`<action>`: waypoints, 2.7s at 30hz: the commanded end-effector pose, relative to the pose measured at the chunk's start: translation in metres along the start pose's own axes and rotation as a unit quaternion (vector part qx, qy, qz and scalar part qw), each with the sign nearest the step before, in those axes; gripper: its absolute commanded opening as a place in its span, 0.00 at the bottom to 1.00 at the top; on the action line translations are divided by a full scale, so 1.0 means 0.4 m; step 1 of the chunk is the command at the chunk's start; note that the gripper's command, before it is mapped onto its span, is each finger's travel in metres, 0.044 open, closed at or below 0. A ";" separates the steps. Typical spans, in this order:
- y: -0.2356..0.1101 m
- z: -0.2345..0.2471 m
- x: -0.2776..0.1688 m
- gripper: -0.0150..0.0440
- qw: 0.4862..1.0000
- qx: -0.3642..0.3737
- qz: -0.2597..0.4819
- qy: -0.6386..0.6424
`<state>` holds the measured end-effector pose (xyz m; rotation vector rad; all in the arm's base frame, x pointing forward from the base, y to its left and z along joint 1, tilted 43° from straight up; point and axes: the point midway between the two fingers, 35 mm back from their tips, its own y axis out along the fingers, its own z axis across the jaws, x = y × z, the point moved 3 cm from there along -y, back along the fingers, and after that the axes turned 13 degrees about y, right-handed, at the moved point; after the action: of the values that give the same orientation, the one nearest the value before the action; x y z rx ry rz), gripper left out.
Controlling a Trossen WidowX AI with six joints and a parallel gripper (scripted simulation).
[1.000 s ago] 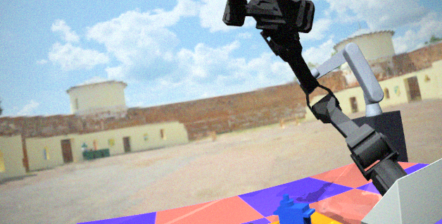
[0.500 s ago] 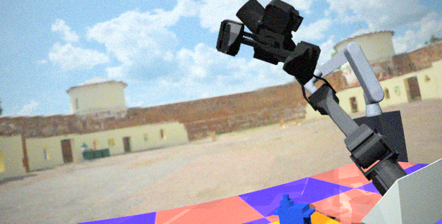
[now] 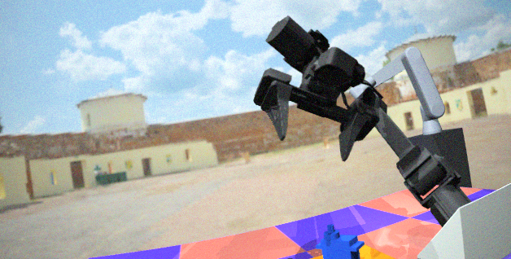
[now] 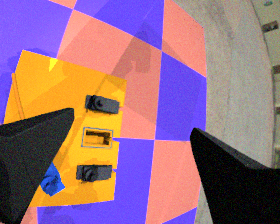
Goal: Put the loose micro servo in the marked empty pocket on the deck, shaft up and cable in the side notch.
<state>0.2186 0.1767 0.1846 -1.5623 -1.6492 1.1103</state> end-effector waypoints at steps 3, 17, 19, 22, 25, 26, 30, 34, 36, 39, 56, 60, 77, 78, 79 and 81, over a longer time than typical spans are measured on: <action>0.050 0.043 -0.063 1.00 0.994 0.058 0.082 -0.053; 0.094 0.117 -0.204 1.00 0.939 0.198 0.222 -0.172; 0.095 0.127 -0.223 1.00 0.927 0.219 0.238 -0.190; 0.094 0.140 -0.249 1.00 0.908 0.250 0.258 -0.215; 0.094 0.145 -0.254 1.00 0.903 0.258 0.263 -0.221; 0.094 0.145 -0.254 1.00 0.903 0.258 0.263 -0.221; 0.094 0.145 -0.254 1.00 0.903 0.258 0.263 -0.221; 0.112 0.153 -0.267 1.00 0.903 0.258 0.262 -0.221; 0.127 0.160 -0.280 1.00 0.903 0.258 0.263 -0.221; 0.141 0.169 -0.291 1.00 0.903 0.258 0.263 -0.221; 0.177 0.186 -0.320 1.00 0.903 0.257 0.263 -0.221; 0.177 0.186 -0.320 0.87 0.903 0.257 0.263 -0.221; 0.173 0.184 -0.317 0.28 0.903 0.257 0.263 -0.221; 0.170 0.182 -0.314 0.25 0.903 0.257 0.263 -0.221; 0.164 0.179 -0.309 0.25 0.903 0.257 0.263 -0.221; 0.148 0.173 -0.297 0.25 0.903 0.257 0.262 -0.221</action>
<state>0.2012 0.0367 0.1058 -1.4804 -1.0220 2.1243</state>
